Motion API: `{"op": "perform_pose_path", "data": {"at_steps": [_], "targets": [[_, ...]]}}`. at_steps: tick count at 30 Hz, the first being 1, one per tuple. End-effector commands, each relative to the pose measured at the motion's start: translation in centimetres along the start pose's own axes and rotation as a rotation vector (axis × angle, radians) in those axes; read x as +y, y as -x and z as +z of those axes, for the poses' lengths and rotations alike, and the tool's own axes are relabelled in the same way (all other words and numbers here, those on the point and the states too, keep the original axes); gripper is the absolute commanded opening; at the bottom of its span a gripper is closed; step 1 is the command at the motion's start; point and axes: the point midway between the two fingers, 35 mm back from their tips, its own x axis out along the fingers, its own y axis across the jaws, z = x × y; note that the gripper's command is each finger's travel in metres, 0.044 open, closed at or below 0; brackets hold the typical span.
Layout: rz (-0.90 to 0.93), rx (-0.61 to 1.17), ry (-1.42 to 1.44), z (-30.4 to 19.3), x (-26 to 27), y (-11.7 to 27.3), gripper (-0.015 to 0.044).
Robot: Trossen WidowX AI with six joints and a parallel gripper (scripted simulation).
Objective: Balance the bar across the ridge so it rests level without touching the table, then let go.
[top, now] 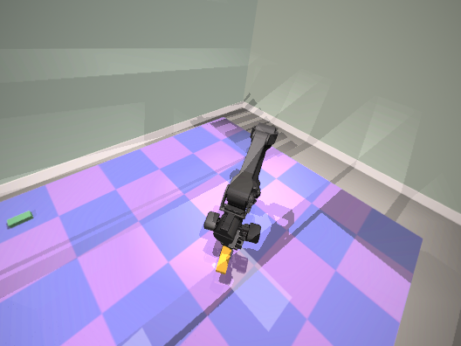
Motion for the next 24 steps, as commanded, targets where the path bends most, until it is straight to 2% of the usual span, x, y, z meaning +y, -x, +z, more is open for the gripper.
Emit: {"op": "perform_pose_path", "data": {"at_steps": [1, 5, 9, 17, 24], "targets": [[0.000, 0.000, 0.000, 0.0, 0.0, 0.0, 0.0342], [0.000, 0.000, 0.000, 0.0, 0.0, 0.0, 0.0440], [0.000, 0.000, 0.000, 0.2, 0.0, 0.8, 0.0440], [0.000, 0.000, 0.000, 0.0, 0.0, 9.8, 0.0440], [0.000, 0.000, 0.000, 0.0, 0.0, 10.0, 0.0440]]}}
